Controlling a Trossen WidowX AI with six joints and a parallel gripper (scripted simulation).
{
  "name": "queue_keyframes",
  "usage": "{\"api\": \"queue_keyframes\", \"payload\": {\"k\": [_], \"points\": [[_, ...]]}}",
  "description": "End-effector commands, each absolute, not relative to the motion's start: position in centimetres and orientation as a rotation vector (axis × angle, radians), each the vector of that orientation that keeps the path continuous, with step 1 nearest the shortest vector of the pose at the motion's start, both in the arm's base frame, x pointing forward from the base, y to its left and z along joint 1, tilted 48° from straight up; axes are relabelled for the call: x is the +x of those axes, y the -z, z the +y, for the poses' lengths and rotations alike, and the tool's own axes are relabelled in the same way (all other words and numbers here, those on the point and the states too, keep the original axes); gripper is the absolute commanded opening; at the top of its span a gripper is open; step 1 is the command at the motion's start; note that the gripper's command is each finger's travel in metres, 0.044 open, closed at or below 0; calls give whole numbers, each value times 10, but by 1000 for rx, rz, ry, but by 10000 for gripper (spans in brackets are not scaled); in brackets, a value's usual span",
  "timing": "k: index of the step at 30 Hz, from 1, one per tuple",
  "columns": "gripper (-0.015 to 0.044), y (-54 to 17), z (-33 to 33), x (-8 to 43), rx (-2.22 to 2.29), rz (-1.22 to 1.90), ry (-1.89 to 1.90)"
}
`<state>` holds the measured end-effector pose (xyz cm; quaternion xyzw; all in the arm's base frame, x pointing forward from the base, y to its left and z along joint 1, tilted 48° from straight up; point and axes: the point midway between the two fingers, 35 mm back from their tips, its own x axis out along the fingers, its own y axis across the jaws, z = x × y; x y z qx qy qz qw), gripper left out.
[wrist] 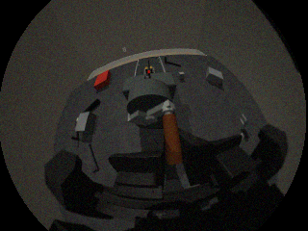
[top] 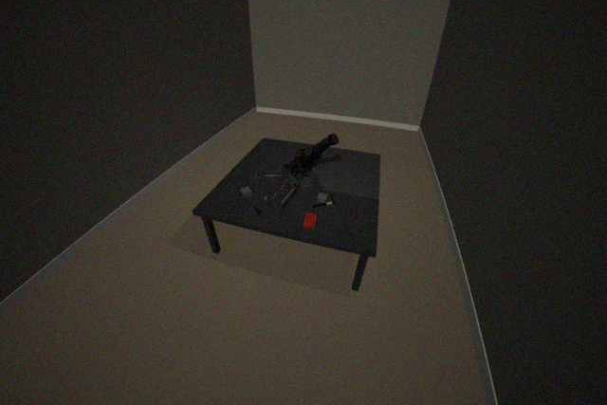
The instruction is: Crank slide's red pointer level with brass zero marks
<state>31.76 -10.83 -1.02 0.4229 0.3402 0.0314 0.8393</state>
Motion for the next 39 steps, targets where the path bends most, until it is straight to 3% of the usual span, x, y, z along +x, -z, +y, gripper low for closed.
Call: {"api": "queue_keyframes", "payload": {"k": [1,39], "points": [[0,20,-106,317,897,733,-51],[0,37,-75,324,899,733,-52]]}}
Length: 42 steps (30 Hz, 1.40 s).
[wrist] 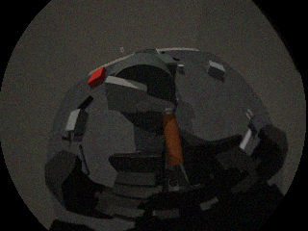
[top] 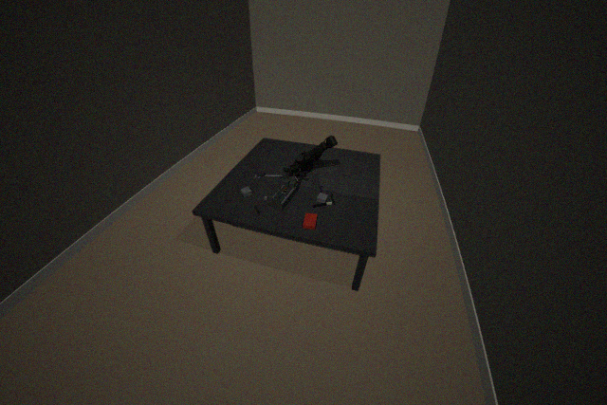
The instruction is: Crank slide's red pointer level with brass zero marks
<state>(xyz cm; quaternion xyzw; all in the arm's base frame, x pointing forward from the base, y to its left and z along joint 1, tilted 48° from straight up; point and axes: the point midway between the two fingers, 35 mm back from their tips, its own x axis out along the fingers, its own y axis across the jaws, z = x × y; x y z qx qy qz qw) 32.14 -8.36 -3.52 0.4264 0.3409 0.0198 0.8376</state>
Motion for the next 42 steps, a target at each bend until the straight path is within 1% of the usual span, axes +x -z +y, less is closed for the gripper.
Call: {"api": "queue_keyframes", "payload": {"k": [1,42], "points": [[0,37,-74,324,899,733,-53],[0,27,-56,331,901,733,-53]]}}
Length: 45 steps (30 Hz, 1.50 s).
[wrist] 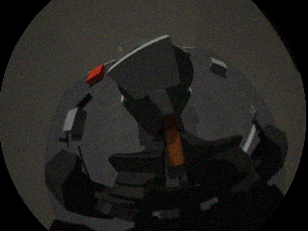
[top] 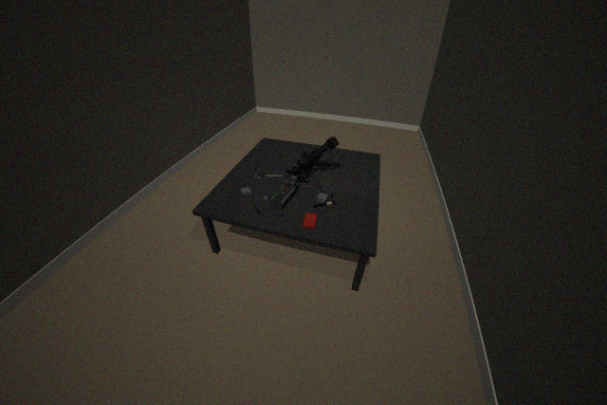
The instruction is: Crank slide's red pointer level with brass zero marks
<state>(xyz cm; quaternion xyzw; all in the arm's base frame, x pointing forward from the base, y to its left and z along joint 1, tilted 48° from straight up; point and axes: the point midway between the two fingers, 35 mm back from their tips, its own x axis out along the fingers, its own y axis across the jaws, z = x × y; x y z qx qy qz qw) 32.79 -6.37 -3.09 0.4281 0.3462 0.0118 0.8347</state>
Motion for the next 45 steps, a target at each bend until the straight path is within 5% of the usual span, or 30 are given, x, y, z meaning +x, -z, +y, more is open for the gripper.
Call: {"api": "queue_keyframes", "payload": {"k": [1,45], "points": [[0,27,-56,331,901,733,-53],[0,1,-48,335,901,733,-53]]}}
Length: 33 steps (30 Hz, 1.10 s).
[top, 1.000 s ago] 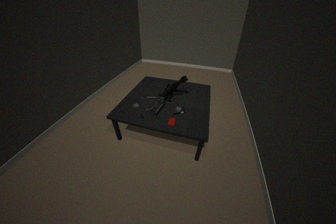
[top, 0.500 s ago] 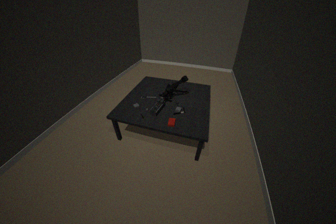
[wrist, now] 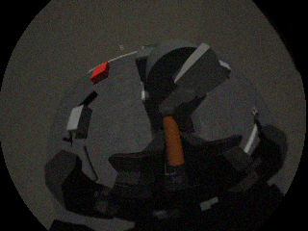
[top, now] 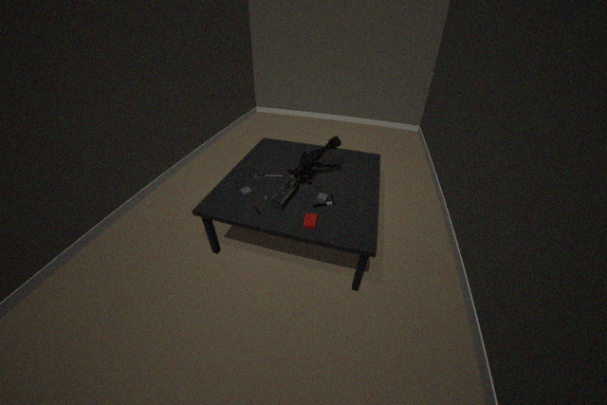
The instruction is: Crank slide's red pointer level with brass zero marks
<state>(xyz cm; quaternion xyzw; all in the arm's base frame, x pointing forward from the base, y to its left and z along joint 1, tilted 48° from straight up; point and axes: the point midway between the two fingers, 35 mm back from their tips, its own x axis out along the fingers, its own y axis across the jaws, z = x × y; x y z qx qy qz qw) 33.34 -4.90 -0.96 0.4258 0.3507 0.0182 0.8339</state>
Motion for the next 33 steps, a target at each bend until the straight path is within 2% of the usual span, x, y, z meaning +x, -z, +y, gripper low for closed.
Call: {"api": "queue_keyframes", "payload": {"k": [1,33], "points": [[0,0,-48,335,901,733,-53],[0,-26,-73,331,900,733,-53]]}}
